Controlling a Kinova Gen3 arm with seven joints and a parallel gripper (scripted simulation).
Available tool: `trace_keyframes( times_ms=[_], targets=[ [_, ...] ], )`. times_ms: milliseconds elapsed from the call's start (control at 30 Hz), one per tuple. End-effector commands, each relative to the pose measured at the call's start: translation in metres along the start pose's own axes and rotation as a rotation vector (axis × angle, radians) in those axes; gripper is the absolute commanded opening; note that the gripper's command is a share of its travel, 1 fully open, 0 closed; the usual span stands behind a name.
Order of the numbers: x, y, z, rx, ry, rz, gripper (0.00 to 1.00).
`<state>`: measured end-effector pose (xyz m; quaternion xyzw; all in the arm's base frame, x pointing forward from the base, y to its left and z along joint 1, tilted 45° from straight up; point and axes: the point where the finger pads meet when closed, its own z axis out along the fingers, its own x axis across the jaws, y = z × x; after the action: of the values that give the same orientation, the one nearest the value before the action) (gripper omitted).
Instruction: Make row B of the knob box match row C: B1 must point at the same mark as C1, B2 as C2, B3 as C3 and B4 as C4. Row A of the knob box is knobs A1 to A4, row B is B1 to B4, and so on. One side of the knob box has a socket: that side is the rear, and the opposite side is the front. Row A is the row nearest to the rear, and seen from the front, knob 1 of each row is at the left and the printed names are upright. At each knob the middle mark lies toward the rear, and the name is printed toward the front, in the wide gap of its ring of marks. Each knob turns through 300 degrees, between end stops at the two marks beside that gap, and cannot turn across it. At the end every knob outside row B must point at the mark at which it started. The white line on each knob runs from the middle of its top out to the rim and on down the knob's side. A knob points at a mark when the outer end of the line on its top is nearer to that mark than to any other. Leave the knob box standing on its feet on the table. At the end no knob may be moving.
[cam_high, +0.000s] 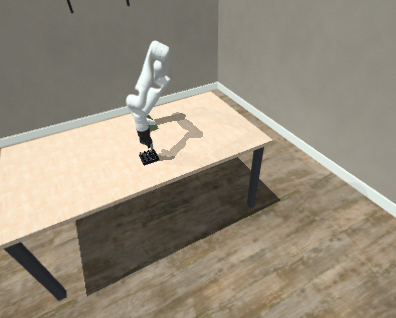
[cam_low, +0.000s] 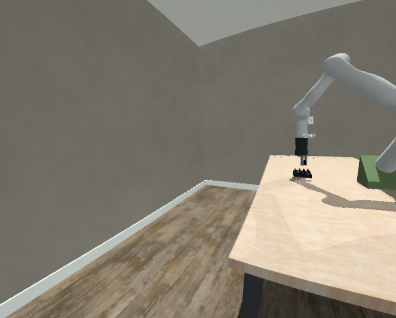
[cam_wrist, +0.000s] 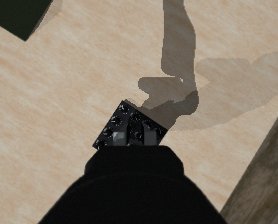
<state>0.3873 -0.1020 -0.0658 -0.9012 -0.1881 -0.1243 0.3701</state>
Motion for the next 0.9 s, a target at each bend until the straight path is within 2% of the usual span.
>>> trace_keyframes(
  times_ms=[0,233,433,867],
  targets=[
    [0.002,0.000,-0.001,-0.002,-0.007,0.083,0.46],
    [0.004,0.005,-0.007,-0.011,0.002,0.403,0.46],
    [0.005,0.011,-0.011,-0.020,0.012,0.614,0.46],
    [0.007,0.018,-0.016,-0.029,0.025,0.794,0.46]
  ],
)
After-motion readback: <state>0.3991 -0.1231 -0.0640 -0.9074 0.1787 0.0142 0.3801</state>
